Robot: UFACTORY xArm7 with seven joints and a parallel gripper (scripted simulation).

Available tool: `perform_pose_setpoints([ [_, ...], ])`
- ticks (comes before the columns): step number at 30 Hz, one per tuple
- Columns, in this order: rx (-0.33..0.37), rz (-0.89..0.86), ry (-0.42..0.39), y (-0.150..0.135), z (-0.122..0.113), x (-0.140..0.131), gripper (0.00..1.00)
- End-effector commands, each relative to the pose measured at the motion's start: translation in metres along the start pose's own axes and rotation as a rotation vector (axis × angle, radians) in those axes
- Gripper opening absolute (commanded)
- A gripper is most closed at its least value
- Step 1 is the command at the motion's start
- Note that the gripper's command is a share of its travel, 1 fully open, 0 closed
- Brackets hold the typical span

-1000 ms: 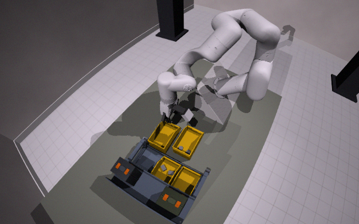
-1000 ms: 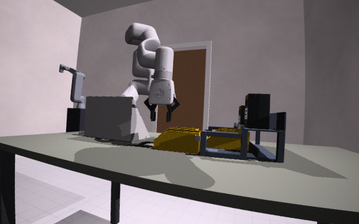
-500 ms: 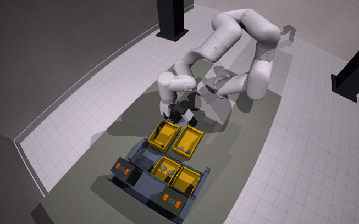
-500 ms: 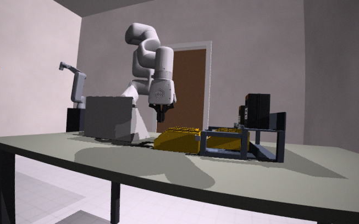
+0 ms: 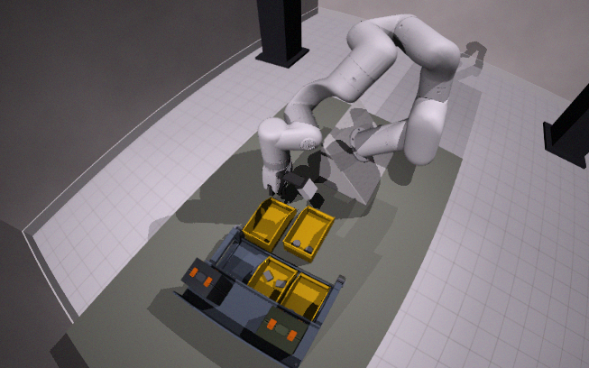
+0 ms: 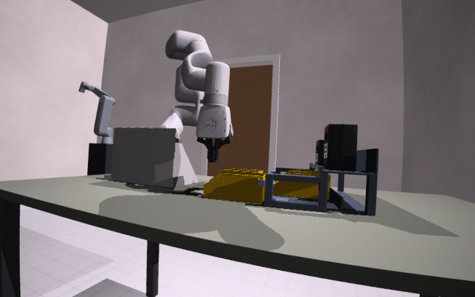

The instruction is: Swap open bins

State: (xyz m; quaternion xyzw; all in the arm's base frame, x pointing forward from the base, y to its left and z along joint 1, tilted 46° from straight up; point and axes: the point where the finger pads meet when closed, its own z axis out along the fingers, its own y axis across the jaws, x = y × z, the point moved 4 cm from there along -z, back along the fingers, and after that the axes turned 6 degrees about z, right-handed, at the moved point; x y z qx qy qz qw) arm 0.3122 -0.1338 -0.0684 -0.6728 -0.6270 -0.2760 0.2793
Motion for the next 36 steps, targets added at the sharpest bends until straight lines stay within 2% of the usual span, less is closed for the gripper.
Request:
perform_pose_setpoints([
  [1,-0.003,0.001,-0.003,0.001,-0.002,-0.001,0.0],
  [5,0.0,0.042,-0.004,0.002,-0.003,-0.001,0.0],
  [9,0.007,0.198,-0.007,0.006,-0.007,0.001,0.0],
  [11,0.007,0.198,-0.007,0.006,-0.007,0.001,0.0],
  [15,0.015,0.471,-0.013,0.016,-0.015,0.006,0.0],
  [26,-0.01,1.01,-0.003,0.062,-0.043,0.042,0.0],
  [28,-0.01,1.01,-0.003,0.062,-0.043,0.042,0.0],
  [29,-0.013,1.153,0.0,0.065,-0.045,0.045,0.0],
  [36,-0.013,1.46,0.007,0.078,-0.051,0.057,0.0],
])
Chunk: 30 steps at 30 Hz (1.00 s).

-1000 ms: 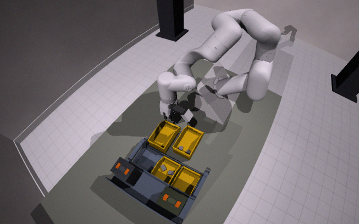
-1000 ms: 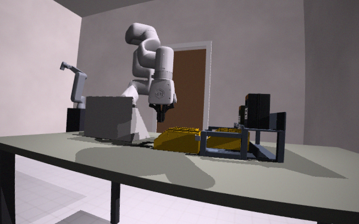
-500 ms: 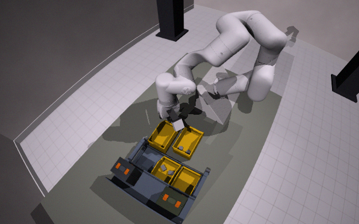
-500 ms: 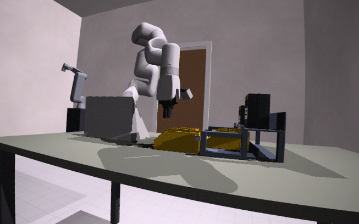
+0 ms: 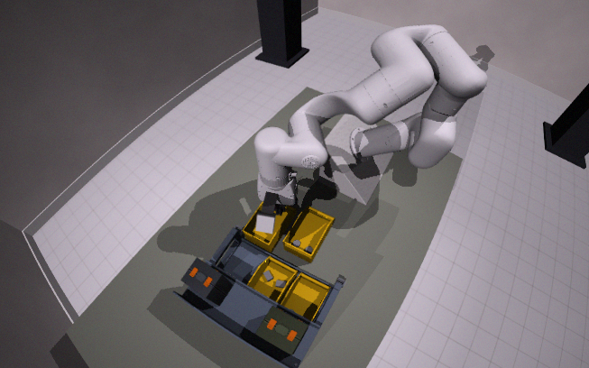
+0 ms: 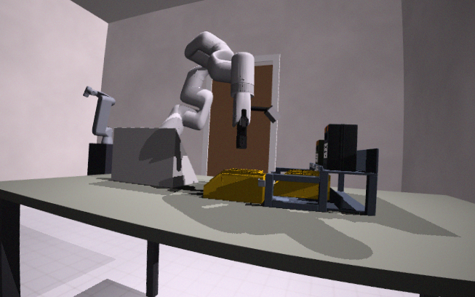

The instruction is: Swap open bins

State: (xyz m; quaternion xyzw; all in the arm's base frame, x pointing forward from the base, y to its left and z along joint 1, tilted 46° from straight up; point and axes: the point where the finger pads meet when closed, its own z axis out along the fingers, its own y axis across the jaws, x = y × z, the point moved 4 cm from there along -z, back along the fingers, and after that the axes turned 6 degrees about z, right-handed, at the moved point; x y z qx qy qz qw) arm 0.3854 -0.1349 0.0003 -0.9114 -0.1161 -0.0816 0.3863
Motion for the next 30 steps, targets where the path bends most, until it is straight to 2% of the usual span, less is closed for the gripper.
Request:
perform_pose_setpoints([
  [1,-0.003,0.278,-0.029,-0.0016,-0.0043,0.0081,0.0],
  [2,-0.003,0.327,-0.034,-0.0015,-0.0043,0.0083,0.0],
  [3,-0.003,0.339,-0.036,-0.0015,-0.0043,0.0084,0.26],
  [30,-0.003,0.339,-0.036,-0.0015,-0.0043,0.0084,0.26],
])
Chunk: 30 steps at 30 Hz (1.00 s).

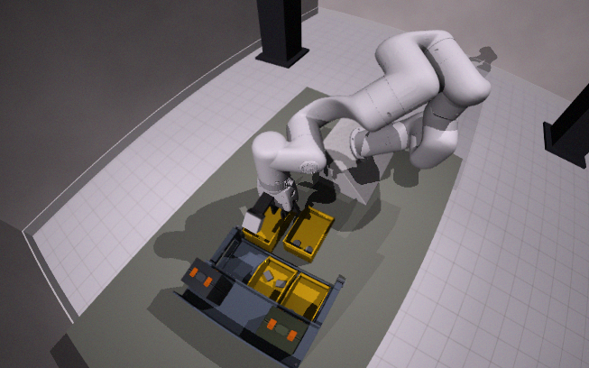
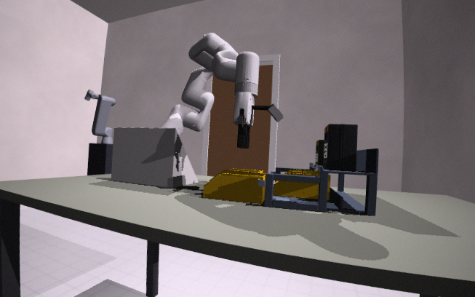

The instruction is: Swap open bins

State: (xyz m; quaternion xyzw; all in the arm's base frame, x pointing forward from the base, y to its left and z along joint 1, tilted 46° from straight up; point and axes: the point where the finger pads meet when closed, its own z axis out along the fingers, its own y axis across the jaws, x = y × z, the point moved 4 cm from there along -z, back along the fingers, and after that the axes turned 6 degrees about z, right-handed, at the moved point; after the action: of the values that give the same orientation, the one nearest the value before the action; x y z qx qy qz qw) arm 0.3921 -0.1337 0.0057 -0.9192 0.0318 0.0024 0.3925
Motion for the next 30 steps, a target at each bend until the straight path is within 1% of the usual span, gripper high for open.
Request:
perform_pose_setpoints([
  [1,-0.003,0.001,0.004,0.001,-0.002,0.001,0.26],
  [16,-0.003,0.001,0.004,0.001,-0.001,0.001,0.26],
  [30,-0.003,0.001,0.003,0.001,0.012,0.001,0.26],
])
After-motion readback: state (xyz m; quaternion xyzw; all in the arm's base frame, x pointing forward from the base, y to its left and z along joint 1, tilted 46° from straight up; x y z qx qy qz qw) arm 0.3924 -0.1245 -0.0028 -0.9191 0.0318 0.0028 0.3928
